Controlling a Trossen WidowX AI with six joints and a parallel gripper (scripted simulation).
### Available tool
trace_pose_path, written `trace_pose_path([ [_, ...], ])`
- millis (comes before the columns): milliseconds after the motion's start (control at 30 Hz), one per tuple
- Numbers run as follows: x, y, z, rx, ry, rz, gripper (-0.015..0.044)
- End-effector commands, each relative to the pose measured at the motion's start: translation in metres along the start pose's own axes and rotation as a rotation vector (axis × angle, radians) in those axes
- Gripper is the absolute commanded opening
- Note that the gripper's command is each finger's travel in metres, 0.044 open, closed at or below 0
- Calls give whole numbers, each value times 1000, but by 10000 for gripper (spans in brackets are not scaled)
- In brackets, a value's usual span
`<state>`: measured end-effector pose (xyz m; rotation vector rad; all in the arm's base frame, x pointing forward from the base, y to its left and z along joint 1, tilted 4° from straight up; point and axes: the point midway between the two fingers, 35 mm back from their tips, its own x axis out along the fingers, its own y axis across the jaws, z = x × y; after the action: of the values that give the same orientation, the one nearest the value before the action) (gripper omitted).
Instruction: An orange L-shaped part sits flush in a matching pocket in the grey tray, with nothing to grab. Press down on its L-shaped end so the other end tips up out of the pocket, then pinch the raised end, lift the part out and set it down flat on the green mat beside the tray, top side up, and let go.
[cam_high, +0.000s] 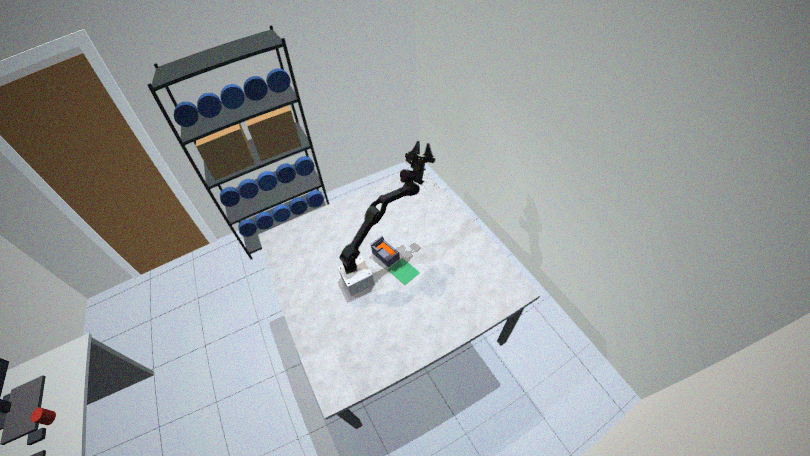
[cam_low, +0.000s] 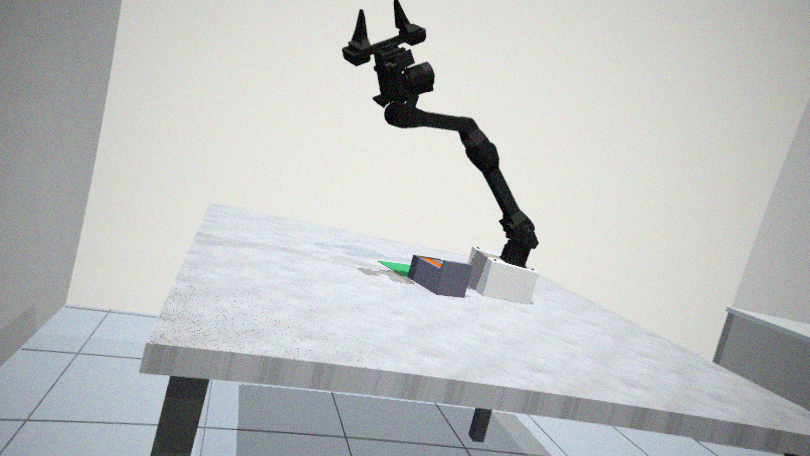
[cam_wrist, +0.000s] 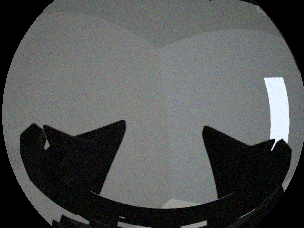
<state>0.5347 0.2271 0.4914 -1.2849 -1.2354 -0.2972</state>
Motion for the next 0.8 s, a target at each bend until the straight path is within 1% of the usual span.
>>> trace_pose_path([
  [0, 0, 2, 0, 15, 2, 14, 374],
  [100, -1, 22, 6, 154, 24, 141, 295],
  [167, -8, 44, 14, 310, 62, 290, 243],
  [233, -23, 67, 27, 485, 123, 462, 190],
  [267, -34, 78, 34, 569, 162, 548, 180],
  [367, -79, 103, 59, 803, 307, 805, 180],
  [400, -92, 108, 65, 861, 355, 867, 180],
  [567, -146, 116, 90, 1023, 532, 1083, 180],
  [767, -227, 109, 121, 1173, 818, 1348, 180],
])
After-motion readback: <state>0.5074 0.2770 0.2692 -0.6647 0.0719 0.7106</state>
